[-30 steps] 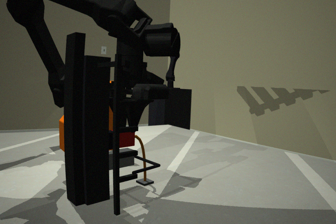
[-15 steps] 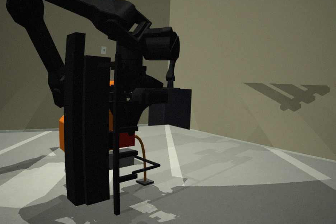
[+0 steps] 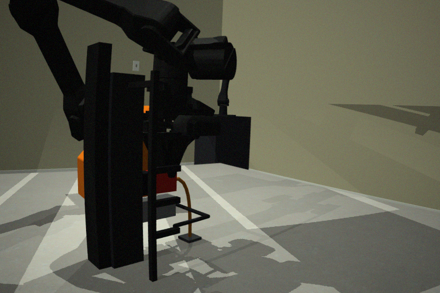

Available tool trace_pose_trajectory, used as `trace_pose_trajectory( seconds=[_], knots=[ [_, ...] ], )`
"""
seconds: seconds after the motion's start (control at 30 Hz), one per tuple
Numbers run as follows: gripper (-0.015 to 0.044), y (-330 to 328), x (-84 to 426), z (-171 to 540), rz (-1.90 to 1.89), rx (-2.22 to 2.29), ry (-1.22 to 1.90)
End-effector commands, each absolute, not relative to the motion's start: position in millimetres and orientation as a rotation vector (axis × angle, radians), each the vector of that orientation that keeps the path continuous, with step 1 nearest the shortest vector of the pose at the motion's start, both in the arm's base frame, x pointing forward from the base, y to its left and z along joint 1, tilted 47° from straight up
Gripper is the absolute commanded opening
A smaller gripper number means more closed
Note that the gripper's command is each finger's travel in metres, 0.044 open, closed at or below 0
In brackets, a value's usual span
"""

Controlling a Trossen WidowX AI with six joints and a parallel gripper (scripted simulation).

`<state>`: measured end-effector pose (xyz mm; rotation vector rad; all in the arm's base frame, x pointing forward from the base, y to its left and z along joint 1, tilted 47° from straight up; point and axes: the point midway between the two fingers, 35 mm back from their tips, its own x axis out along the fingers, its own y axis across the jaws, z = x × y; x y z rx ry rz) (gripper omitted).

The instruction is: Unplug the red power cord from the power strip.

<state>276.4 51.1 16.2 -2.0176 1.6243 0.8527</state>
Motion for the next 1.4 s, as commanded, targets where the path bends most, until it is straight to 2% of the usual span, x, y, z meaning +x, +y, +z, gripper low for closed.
trace_pose_trajectory(
  seconds=[0.0,0.9,1.37],
  knots=[
    [0.0,61,276,8,0.864,-2.008,1.611],
    [0.0,94,265,-20,0.869,-2.012,1.61],
    [0.0368,90,264,-18,0.867,-2.017,1.614]
  ],
)
